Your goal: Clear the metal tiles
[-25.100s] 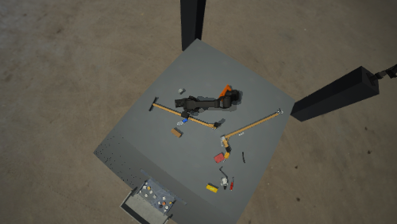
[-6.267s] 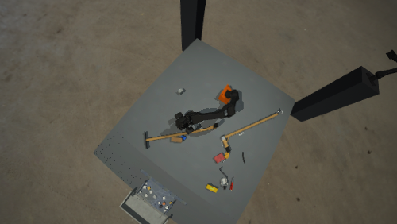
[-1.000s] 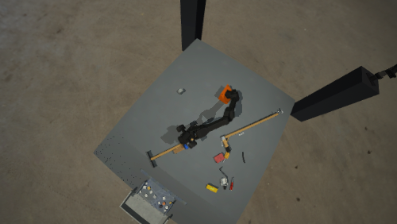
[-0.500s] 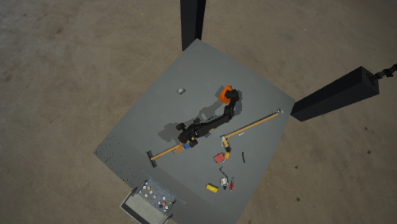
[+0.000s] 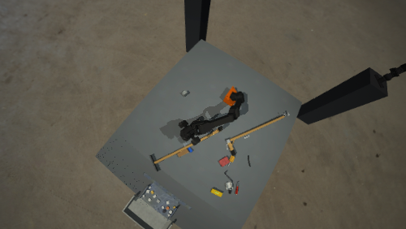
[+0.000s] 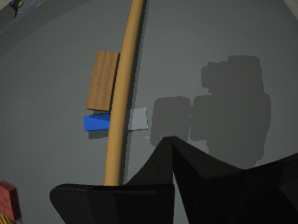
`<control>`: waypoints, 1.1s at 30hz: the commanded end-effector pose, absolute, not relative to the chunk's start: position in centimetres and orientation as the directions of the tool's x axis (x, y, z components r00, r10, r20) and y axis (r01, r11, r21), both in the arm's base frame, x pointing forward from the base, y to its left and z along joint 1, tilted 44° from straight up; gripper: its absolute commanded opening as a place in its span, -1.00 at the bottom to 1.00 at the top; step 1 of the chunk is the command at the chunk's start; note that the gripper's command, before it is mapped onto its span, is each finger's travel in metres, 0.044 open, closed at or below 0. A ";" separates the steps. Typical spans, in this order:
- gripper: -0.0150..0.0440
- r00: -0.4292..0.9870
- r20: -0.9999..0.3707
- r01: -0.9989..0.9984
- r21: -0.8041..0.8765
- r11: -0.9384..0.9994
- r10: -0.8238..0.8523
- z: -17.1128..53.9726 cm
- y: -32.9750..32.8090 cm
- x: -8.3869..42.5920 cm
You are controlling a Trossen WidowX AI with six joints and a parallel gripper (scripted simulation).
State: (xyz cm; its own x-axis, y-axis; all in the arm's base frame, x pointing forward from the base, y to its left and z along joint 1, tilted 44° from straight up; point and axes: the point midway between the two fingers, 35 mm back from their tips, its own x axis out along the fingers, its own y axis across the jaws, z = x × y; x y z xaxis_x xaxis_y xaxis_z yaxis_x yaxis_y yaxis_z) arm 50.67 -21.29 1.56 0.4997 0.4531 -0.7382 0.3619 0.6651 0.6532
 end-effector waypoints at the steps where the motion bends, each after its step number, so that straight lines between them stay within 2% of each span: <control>1: -0.49 0.499 -0.733 0.348 0.658 0.668 0.462 1.2 -20.6 50.9; 33: -0.49 0.498 -0.714 0.285 0.670 0.685 0.492 -4.7 -15.5 52.1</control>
State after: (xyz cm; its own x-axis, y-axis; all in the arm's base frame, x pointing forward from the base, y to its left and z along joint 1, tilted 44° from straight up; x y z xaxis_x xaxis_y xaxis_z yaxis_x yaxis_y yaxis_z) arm 52.09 -15.95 -4.28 0.4982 0.4854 -0.7185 0.2867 0.6898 0.6648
